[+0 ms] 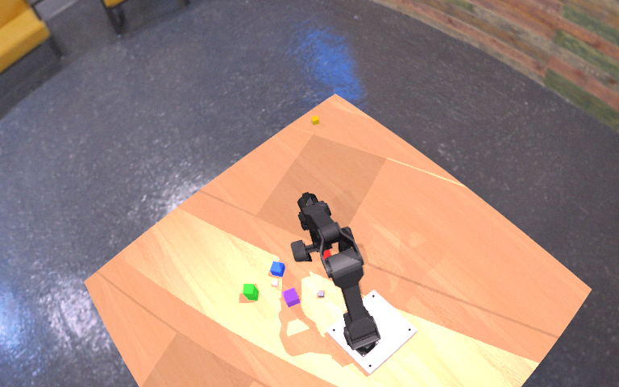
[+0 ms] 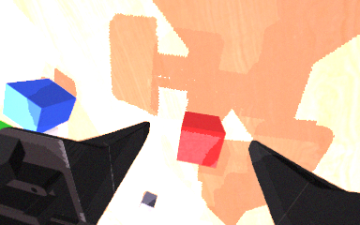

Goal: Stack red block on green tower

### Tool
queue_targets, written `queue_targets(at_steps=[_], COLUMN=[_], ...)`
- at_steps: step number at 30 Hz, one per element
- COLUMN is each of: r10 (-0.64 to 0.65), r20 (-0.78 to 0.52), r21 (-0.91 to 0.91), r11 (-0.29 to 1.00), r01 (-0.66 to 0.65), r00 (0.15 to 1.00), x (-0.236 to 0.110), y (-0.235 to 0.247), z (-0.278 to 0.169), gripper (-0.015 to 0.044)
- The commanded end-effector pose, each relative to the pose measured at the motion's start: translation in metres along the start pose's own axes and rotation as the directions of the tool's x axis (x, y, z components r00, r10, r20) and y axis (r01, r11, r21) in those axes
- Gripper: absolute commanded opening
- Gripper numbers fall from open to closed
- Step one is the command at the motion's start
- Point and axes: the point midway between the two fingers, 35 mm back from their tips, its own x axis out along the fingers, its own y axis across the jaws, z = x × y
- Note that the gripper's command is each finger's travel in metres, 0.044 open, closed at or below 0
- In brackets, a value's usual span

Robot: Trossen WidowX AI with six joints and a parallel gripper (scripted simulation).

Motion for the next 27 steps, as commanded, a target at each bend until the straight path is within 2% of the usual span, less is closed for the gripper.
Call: queue_targets(at_steps=[1,19,27], r10=[-0.005,-0.005,-0.005], r20=[-0.013,-0.013,-0.013], r21=[-0.003,-0.003,-0.003], r11=[1.000,1.000,1.000], r01=[0.005,0.005,0.005], r00=[1.000,1.000,1.000], x=[0.0093,0.0072,0.0072], y=[-0.0005,-0.0005,-0.0005], z=[-0.0020,-0.0020,-0.0020], gripper=[0.0440,0.0440,0.0230])
